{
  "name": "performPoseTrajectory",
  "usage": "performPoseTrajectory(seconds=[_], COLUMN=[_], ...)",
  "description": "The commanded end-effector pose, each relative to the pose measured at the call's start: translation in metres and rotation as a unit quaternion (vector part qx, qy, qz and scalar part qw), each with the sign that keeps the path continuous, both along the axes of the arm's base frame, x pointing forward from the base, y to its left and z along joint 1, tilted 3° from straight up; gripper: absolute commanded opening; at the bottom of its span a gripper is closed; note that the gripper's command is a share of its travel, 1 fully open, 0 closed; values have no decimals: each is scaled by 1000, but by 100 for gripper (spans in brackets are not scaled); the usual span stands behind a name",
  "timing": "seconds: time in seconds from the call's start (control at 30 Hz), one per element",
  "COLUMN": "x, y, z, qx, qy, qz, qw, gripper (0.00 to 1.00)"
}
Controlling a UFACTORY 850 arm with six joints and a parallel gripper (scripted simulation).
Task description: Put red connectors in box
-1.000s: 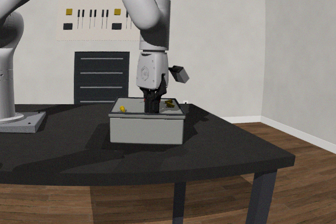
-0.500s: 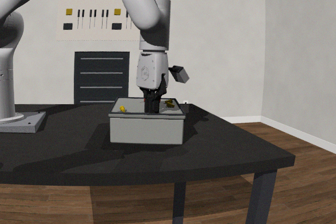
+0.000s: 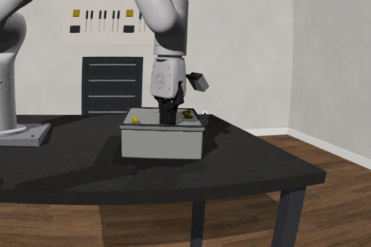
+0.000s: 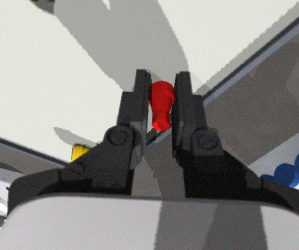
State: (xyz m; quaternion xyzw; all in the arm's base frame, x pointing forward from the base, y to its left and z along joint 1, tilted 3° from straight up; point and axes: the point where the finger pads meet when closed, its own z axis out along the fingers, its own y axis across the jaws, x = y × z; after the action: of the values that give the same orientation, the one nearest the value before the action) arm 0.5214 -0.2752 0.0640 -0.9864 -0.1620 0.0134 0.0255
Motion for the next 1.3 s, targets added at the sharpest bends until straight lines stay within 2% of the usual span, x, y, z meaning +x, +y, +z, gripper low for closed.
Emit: performPoseTrajectory(seconds=[0.0,0.33,0.53,0.93,1.27], x=[1,1,1,3,3], y=[0,0,-1,-3,-4], z=[1,4,15,65,71], qx=[0,0,0,0,0], qy=[-1,-1,-1,-1,-1], qz=[0,0,0,0,0], qw=[1000,1000,1000,1000,1000], gripper=[2,2,2,2,2])
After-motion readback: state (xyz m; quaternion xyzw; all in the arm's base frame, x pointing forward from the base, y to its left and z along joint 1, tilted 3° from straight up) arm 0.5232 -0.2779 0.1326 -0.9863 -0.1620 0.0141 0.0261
